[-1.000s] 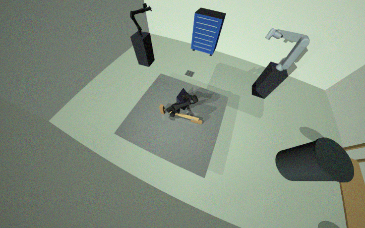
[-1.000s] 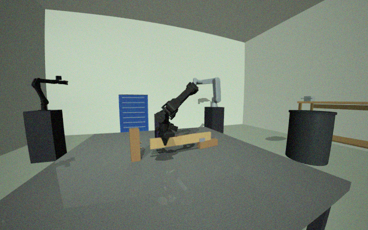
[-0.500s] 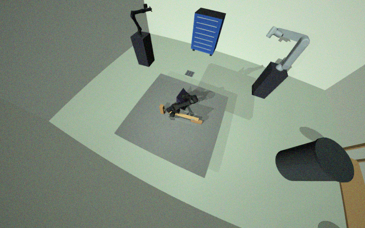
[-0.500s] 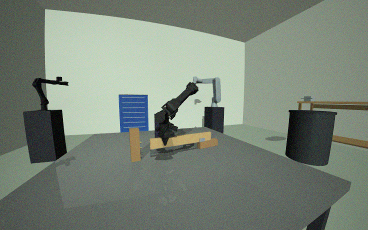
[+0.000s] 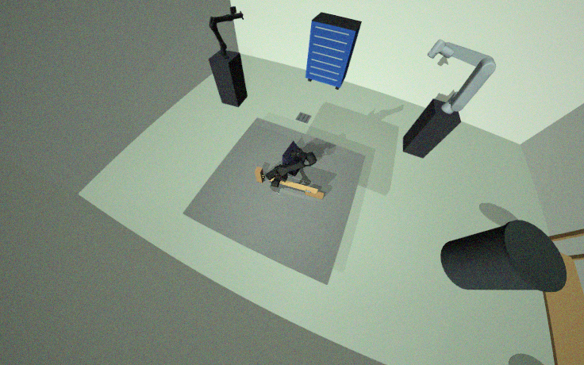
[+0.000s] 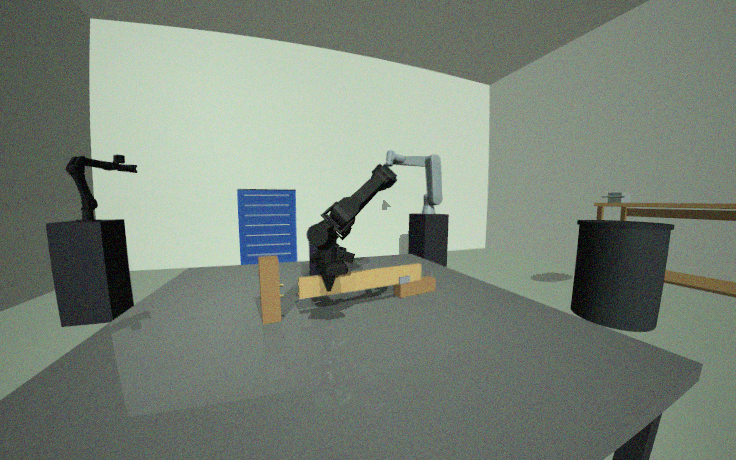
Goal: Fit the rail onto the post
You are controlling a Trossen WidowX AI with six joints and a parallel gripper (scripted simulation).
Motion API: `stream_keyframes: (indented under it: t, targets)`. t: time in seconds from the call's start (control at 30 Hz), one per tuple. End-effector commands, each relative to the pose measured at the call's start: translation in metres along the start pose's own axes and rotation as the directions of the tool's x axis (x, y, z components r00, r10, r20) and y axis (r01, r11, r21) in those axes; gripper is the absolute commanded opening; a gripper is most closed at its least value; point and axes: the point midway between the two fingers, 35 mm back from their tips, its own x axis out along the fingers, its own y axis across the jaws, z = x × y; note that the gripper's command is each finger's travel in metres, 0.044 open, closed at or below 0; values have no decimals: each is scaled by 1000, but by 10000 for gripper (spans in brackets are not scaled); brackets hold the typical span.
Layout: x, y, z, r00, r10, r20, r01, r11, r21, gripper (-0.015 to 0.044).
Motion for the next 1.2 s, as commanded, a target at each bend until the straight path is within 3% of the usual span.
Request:
stream_keyframes:
  t: [0.0, 1.17]
  targets:
    - [-3, -3, -3, 1000, -7, -4, 7, 1000, -5, 0]
    - [-4, -6, -12, 1000, -7, -5, 7, 1000, -6, 0]
